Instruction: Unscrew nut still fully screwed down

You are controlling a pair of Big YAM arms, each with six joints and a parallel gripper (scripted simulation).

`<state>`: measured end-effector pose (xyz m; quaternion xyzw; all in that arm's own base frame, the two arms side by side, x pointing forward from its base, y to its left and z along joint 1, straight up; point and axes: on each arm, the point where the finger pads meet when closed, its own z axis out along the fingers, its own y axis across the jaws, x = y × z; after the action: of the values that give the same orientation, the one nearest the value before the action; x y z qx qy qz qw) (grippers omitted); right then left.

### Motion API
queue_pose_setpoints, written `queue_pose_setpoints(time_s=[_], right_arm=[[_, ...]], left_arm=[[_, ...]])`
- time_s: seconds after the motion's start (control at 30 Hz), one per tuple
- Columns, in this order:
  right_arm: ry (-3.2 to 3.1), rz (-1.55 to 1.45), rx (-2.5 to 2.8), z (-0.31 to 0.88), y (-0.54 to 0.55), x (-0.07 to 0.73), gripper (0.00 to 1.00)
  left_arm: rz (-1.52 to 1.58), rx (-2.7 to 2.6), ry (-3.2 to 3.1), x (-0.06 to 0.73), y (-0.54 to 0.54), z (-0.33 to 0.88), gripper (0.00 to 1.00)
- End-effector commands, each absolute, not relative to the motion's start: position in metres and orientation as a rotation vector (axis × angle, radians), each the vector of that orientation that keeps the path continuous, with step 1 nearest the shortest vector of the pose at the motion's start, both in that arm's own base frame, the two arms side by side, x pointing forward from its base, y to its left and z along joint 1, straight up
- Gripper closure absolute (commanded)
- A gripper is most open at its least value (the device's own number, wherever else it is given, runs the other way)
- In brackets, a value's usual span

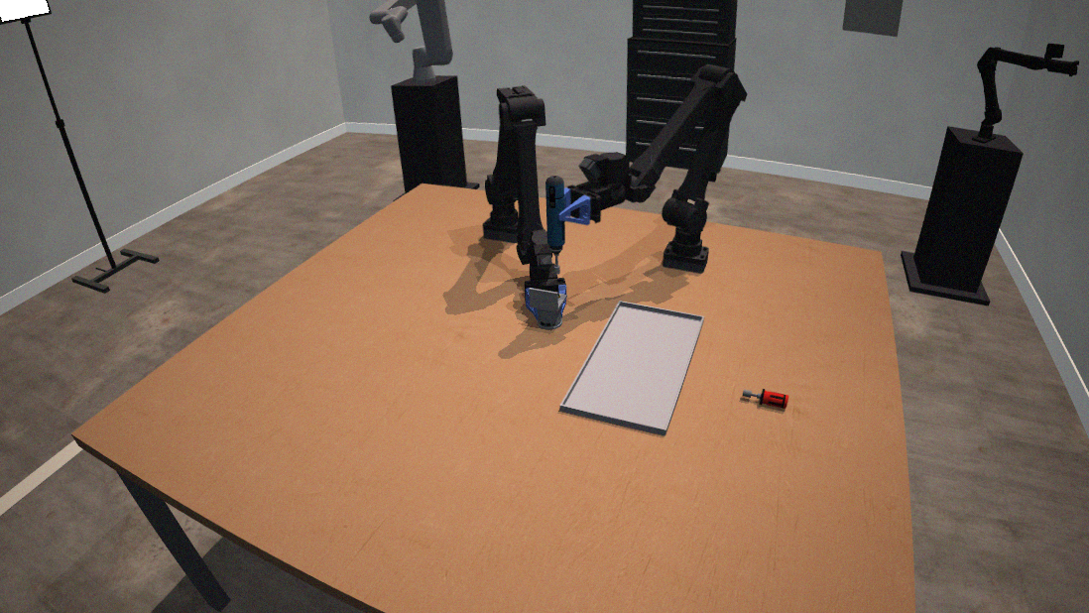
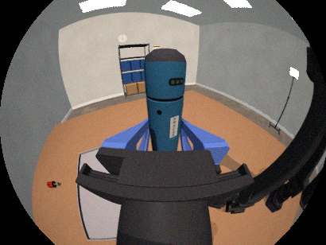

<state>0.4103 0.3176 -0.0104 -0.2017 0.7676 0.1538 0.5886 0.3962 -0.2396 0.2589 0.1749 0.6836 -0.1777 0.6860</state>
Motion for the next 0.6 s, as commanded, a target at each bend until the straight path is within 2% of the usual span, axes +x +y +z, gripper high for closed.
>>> queue_pose_setpoints(time_s=[0.0, 0.57], right_arm=[[1.822, 0.337, -0.492, -0.0267, 0.3146, 0.4068, 0.41], [1.822, 0.337, -0.492, -0.0267, 0.3146, 0.4068, 0.41]], left_arm=[[-0.432, 0.369, 1.458, 0.391, -0.2444, 0.2857, 0.58], [-0.433, 0.369, 1.458, 0.391, -0.2446, 0.2856, 0.58]])
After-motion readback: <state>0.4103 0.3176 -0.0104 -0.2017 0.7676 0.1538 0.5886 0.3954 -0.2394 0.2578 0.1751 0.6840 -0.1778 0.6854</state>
